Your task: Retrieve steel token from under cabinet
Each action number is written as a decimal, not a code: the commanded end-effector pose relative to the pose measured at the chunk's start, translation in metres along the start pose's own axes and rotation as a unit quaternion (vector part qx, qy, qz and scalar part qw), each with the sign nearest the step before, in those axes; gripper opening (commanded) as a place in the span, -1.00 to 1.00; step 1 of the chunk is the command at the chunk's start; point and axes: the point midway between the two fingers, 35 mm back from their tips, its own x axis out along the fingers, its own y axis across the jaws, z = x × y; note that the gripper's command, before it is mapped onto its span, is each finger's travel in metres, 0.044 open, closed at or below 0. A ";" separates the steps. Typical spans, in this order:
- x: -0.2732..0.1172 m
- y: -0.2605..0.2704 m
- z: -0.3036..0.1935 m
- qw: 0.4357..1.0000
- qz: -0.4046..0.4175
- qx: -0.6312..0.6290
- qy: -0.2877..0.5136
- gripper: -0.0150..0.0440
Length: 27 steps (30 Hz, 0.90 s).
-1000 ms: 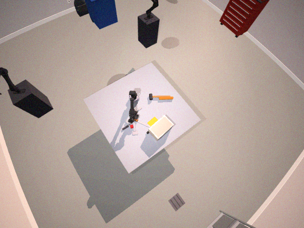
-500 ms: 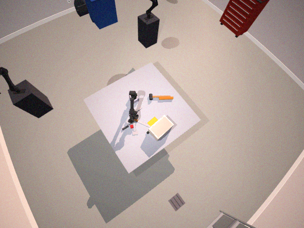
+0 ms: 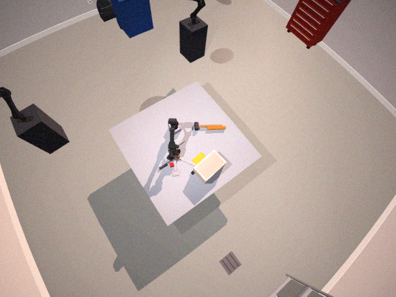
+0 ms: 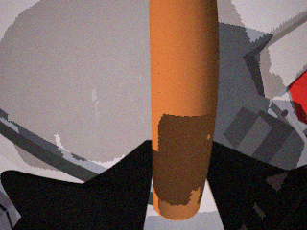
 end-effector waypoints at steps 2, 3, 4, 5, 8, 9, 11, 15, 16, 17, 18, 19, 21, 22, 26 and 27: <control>0.000 0.000 0.000 1.000 0.000 0.000 0.000 -0.21; 0.000 0.000 0.000 1.000 0.000 0.000 0.000 -0.30; 0.000 0.000 0.000 1.000 0.000 0.000 0.000 -0.39; 0.000 0.000 0.000 1.000 0.000 0.000 0.000 -0.48; 0.000 0.000 0.001 1.000 0.000 0.001 0.000 -0.49; 0.000 0.000 0.002 1.000 0.000 0.002 0.000 -0.49; 0.000 0.000 0.004 1.000 0.000 0.005 0.000 -0.49; 0.000 -0.001 0.011 1.000 0.000 0.012 0.000 -0.49; 0.000 -0.001 0.012 1.000 0.000 0.014 0.000 -0.49; 0.000 -0.001 0.014 1.000 0.000 0.015 0.000 -0.49; 0.000 -0.001 0.016 1.000 0.001 0.017 0.000 -0.49; -0.001 -0.001 0.018 1.000 0.001 0.018 0.000 -0.49; -0.001 -0.001 0.022 1.000 0.001 0.020 0.000 -0.49; -0.001 -0.001 0.023 1.000 0.001 0.020 0.000 -0.49; -0.001 -0.002 0.031 1.000 0.001 0.023 -0.001 -0.49; -0.001 -0.002 0.033 1.000 0.001 0.023 -0.001 -0.49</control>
